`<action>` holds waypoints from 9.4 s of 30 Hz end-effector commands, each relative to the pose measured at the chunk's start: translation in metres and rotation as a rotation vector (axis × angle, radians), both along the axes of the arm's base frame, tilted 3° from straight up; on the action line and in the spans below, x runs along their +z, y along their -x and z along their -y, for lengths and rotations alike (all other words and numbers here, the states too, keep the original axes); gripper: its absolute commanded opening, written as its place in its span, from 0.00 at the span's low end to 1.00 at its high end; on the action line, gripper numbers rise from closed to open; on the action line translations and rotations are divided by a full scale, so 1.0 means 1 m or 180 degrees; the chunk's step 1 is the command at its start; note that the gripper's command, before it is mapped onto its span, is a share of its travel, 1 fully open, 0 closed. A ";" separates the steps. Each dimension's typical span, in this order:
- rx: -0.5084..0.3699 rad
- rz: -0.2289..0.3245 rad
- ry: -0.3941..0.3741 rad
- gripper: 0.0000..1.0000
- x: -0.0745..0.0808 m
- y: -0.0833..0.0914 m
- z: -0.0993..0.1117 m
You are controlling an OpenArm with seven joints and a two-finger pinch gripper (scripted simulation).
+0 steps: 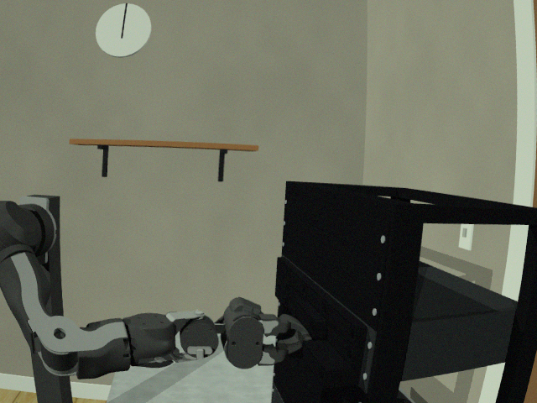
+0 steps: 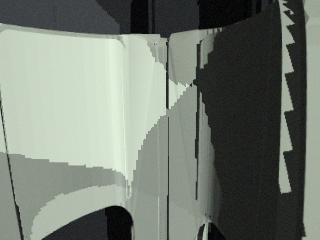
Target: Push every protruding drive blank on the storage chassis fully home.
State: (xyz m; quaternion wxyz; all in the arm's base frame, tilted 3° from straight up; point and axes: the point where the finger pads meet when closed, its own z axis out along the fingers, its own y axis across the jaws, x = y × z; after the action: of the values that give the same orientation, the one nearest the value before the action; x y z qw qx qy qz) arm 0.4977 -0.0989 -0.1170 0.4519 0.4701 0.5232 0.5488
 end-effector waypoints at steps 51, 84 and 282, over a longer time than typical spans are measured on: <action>0.0017 0.0042 -0.0005 0.00 0.011 -0.006 -0.003; 0.0017 0.0041 -0.0005 0.00 0.015 -0.009 -0.004; 0.0017 0.0047 -0.0004 0.00 0.033 0.033 0.004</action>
State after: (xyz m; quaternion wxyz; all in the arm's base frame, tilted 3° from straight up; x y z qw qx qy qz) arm 0.4649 -0.1039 -0.0859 0.4535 0.4655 0.5207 0.5536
